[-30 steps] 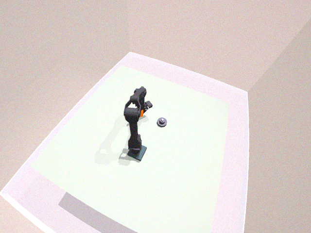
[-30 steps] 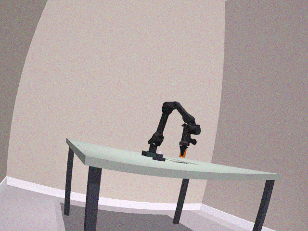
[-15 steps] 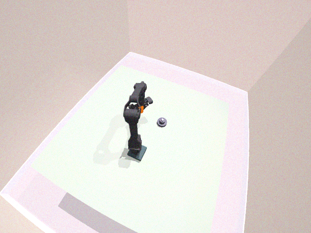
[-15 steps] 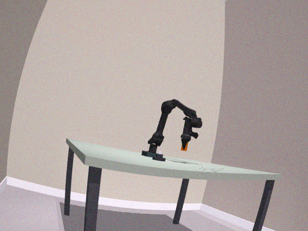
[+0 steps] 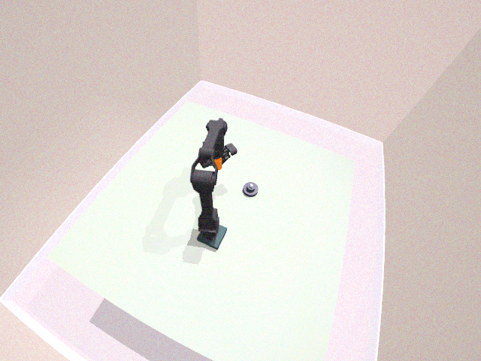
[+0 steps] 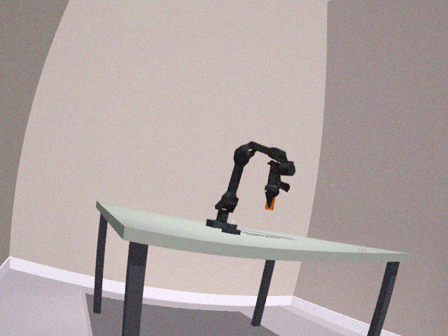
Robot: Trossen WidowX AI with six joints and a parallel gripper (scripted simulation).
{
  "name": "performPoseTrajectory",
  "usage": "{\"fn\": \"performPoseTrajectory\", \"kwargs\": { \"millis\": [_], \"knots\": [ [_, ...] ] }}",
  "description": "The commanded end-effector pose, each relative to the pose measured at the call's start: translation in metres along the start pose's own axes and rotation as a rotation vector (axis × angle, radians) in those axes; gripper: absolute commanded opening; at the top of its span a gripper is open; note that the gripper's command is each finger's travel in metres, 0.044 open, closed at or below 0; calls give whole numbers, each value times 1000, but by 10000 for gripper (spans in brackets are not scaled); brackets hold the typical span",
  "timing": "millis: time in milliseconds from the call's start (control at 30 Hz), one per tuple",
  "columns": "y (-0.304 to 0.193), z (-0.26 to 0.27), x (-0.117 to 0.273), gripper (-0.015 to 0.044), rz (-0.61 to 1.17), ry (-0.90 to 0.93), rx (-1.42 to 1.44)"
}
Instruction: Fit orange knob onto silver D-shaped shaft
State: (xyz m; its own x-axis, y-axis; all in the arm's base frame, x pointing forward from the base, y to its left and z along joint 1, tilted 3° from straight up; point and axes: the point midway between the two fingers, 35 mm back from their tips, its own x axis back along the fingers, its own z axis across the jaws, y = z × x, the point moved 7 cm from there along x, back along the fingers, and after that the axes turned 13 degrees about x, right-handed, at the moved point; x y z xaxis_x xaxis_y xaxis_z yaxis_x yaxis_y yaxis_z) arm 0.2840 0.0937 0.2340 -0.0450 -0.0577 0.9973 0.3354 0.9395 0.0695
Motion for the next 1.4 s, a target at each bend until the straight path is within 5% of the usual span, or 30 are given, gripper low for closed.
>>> {"fn": "performPoseTrajectory", "kwargs": {
  "millis": [0,1367],
  "knots": [
    [-1,0,6,0,-7,-5,3],
    [-97,-67,-28,0,7,-14,-12]
  ]
}}
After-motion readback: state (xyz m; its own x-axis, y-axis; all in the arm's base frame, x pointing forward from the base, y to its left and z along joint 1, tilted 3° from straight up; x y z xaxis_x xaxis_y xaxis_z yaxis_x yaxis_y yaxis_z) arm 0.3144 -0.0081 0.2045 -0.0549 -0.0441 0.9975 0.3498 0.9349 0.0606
